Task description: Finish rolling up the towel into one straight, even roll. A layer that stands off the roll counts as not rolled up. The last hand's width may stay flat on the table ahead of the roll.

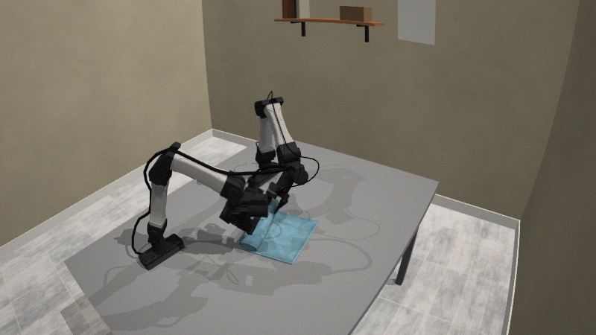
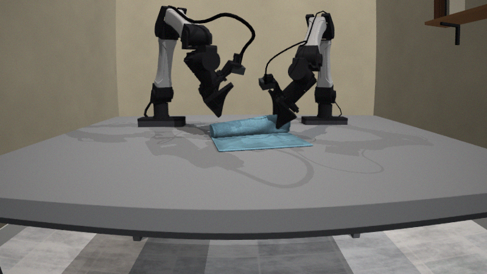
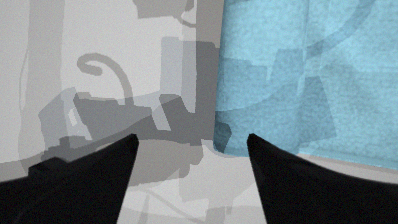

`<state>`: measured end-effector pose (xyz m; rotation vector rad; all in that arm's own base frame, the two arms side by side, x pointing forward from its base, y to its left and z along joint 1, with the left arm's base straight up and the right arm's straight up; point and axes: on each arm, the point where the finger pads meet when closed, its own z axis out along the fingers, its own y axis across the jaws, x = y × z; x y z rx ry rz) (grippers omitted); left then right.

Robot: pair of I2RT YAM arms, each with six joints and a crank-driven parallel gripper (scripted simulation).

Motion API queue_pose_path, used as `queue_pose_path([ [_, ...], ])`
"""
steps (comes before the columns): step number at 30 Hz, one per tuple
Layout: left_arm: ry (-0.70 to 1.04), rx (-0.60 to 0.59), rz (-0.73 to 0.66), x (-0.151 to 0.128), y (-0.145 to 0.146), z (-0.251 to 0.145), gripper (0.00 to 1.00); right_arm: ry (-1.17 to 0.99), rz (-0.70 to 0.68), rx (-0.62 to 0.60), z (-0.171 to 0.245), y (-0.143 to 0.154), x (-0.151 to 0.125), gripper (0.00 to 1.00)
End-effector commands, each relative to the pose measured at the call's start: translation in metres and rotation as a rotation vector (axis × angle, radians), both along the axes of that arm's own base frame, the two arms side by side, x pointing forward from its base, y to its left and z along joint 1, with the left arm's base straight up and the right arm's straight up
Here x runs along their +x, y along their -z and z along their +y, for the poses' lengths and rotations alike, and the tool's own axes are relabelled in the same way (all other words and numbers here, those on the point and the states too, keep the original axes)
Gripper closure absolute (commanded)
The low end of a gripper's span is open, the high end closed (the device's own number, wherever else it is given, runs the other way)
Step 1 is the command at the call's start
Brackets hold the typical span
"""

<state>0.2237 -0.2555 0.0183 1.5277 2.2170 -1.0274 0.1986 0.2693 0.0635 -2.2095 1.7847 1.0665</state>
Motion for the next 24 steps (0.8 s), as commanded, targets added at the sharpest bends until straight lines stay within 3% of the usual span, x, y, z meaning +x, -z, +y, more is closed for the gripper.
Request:
queue_pose_path([
  [1, 0.038, -0.049, 0.150, -0.009, -0.008, -0.003, 0.62, 0.064, -0.326, 0.128, 0.019, 0.002, 0.017, 0.07],
  [6, 0.037, -0.069, 0.260, -0.009, -0.009, -0.003, 0.62, 0.068, -0.524, 0.197, 0.023, 0.002, 0.009, 0.05],
  [12, 0.036, -0.080, 0.322, -0.009, -0.010, -0.003, 0.62, 0.070, -0.623, 0.232, 0.025, 0.002, 0.004, 0.03],
  [24, 0.036, -0.088, 0.360, -0.009, -0.003, -0.003, 0.62, 0.023, -0.641, 0.257, 0.026, -0.006, 0.017, 0.02],
])
